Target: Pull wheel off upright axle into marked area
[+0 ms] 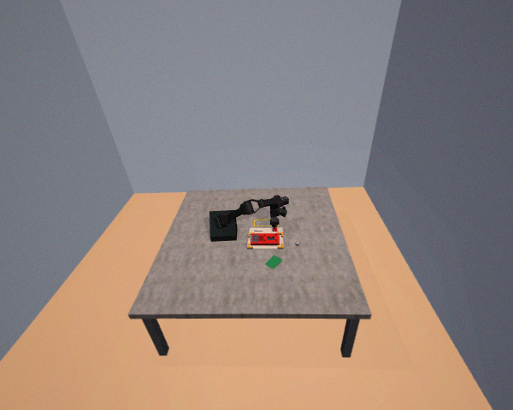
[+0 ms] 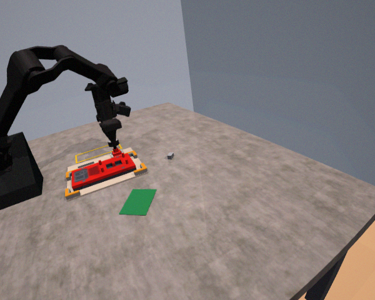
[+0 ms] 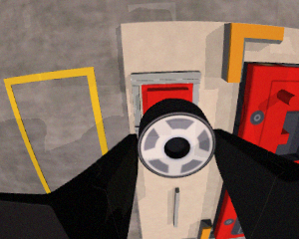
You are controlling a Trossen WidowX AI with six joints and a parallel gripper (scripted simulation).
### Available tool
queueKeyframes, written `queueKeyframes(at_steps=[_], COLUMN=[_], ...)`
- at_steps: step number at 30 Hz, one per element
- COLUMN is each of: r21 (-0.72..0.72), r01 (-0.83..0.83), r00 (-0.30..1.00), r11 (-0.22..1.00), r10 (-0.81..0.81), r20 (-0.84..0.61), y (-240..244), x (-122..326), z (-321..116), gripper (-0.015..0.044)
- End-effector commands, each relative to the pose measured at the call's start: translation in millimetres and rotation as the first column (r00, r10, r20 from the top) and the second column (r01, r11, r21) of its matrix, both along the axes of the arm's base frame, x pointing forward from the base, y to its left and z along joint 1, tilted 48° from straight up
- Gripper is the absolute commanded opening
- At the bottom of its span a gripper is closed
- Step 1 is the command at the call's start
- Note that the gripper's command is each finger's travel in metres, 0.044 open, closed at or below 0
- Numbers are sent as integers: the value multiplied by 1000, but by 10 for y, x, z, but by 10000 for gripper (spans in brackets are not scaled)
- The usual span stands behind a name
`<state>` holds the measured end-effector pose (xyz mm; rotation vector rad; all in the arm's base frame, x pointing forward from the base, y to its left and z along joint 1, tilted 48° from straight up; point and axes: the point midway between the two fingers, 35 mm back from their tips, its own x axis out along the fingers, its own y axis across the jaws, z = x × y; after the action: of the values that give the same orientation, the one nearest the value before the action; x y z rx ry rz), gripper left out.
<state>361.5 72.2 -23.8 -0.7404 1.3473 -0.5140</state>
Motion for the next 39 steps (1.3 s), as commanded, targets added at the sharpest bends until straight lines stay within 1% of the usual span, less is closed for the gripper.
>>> queueKeyframes(at_steps=[1, 39], r21=[7, 5], r01=[0, -4], r00=[1000, 1000], r11=[1000, 1000], r10=[0, 4], r20=[7, 6], y=[36, 126], x=[6, -21], z=[30, 115], gripper=[0, 0])
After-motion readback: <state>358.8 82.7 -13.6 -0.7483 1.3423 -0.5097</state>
